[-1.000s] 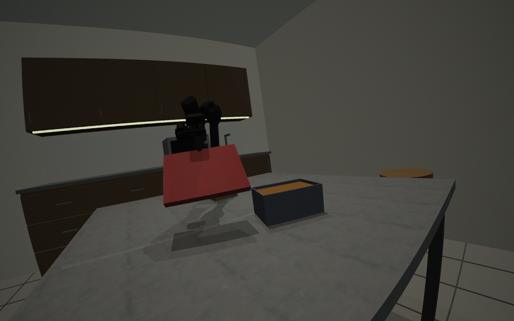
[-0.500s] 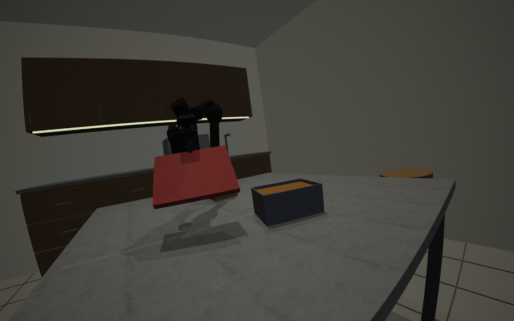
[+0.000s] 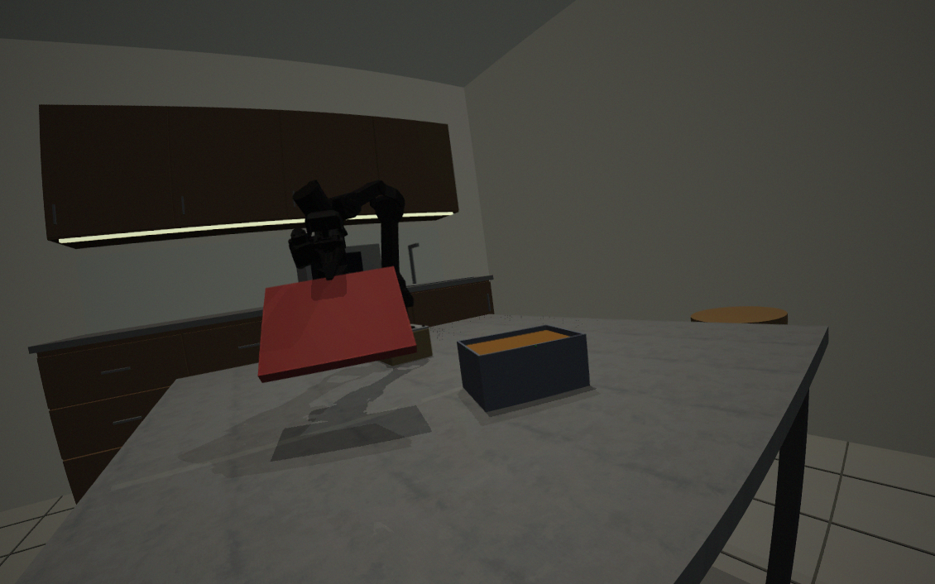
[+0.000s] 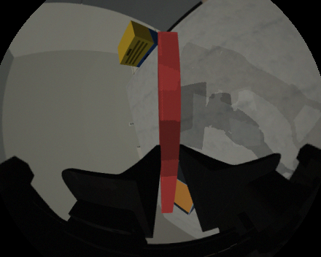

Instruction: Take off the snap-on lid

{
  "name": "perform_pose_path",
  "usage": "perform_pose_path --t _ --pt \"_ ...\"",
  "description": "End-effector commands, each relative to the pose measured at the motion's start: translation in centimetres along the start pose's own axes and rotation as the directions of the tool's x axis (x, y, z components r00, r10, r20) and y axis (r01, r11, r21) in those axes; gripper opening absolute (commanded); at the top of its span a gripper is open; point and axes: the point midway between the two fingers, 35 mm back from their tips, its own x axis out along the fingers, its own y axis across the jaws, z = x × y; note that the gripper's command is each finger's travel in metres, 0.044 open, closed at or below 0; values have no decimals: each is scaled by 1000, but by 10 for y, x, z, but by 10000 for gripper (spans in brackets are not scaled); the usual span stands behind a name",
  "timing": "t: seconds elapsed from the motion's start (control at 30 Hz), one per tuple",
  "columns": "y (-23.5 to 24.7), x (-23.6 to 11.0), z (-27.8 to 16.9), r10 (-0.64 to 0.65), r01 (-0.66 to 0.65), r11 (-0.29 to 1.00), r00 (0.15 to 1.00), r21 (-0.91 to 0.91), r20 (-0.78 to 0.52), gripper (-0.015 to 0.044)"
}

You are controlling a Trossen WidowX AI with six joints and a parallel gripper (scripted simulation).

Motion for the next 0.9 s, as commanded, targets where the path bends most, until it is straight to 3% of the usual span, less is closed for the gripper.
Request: perform_pose_path --t 0.0,0.87 --pt "5 -2 7 15 -15 1000 1000 -9 0 0" --pt "-2 -3 41 14 -14 1000 1000 -12 3 0"
